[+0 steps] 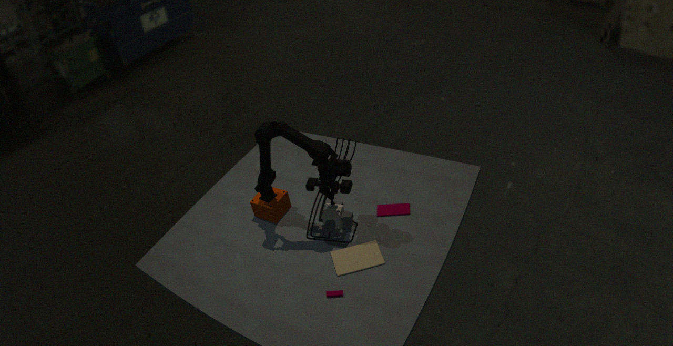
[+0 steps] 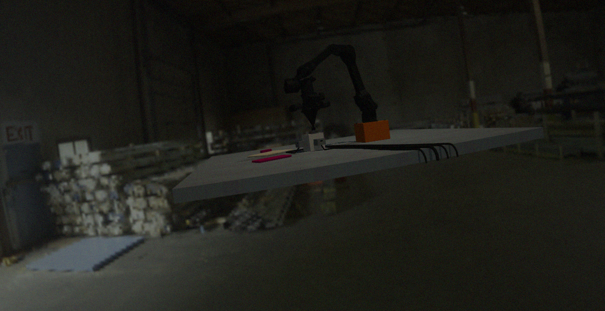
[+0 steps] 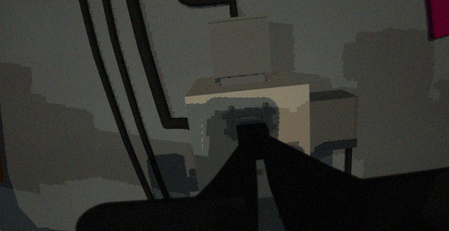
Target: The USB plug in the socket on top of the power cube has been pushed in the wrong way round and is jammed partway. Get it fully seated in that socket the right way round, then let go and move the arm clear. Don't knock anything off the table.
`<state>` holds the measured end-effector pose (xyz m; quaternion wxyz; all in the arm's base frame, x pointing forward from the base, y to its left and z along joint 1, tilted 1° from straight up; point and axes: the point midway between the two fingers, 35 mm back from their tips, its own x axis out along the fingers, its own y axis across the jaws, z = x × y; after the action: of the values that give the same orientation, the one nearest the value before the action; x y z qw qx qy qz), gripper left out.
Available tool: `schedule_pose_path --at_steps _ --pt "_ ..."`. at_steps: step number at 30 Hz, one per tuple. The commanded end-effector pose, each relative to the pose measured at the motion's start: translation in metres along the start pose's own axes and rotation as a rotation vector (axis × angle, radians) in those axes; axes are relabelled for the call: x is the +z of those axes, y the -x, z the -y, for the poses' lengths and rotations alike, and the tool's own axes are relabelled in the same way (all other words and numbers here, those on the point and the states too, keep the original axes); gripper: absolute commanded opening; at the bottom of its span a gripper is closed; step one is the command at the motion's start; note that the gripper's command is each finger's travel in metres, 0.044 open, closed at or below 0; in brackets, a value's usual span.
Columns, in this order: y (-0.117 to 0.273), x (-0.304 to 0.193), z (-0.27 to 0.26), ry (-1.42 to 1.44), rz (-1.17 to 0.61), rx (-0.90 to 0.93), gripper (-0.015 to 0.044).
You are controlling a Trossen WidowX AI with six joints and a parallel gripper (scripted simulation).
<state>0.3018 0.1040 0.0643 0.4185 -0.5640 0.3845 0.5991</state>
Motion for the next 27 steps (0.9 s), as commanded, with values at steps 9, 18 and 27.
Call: schedule_pose_path --at_steps 9,18,27 --pt "-0.0018 0.0004 0.0005 0.006 0.004 -0.002 0.0" --pt "-0.0029 0.0003 0.0005 0.006 0.004 -0.002 0.0" --pt "-0.004 0.0002 0.0005 0.006 0.004 -0.002 0.0"
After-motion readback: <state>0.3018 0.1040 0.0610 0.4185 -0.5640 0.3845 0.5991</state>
